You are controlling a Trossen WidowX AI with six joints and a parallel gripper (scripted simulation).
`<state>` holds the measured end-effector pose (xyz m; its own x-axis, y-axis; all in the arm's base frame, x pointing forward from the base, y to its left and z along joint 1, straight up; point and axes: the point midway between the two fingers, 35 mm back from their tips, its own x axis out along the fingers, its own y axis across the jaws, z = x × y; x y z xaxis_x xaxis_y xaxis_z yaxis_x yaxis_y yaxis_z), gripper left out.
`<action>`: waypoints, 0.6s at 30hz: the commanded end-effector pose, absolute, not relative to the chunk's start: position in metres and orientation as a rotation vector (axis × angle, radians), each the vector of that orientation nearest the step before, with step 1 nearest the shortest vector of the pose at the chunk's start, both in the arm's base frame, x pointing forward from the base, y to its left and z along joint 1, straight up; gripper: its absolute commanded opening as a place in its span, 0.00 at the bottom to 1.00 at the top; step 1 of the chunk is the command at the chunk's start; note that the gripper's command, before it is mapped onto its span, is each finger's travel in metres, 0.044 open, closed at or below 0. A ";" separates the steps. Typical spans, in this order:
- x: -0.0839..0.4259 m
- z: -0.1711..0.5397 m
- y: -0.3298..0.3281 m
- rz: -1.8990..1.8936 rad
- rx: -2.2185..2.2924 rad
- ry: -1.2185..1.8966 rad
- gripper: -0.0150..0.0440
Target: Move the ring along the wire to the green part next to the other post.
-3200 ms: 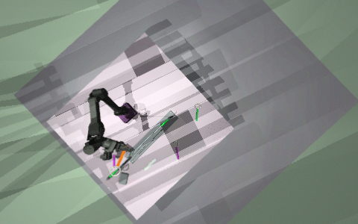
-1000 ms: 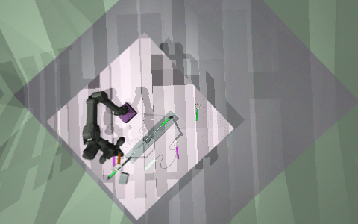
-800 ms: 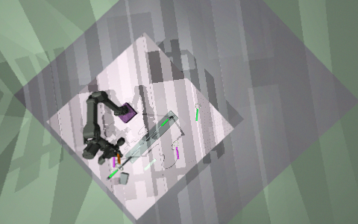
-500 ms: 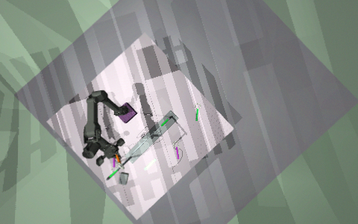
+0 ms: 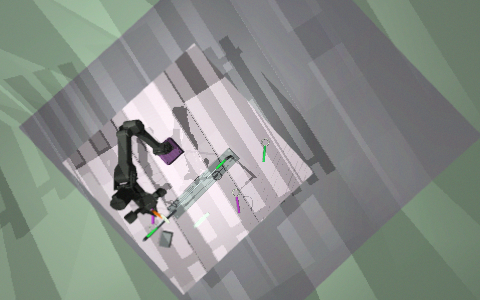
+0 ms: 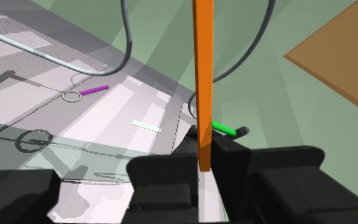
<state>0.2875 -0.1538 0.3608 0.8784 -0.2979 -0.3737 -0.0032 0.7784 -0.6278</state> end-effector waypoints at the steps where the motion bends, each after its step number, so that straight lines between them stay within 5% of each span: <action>1: 0.287 0.364 -0.158 -0.191 -0.746 0.476 0.00; 18: 0.287 0.381 -0.170 -0.280 -1.081 0.449 0.00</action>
<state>0.2874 -0.1684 0.3782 0.8784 -0.4130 -0.2404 0.0000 0.5030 -0.8643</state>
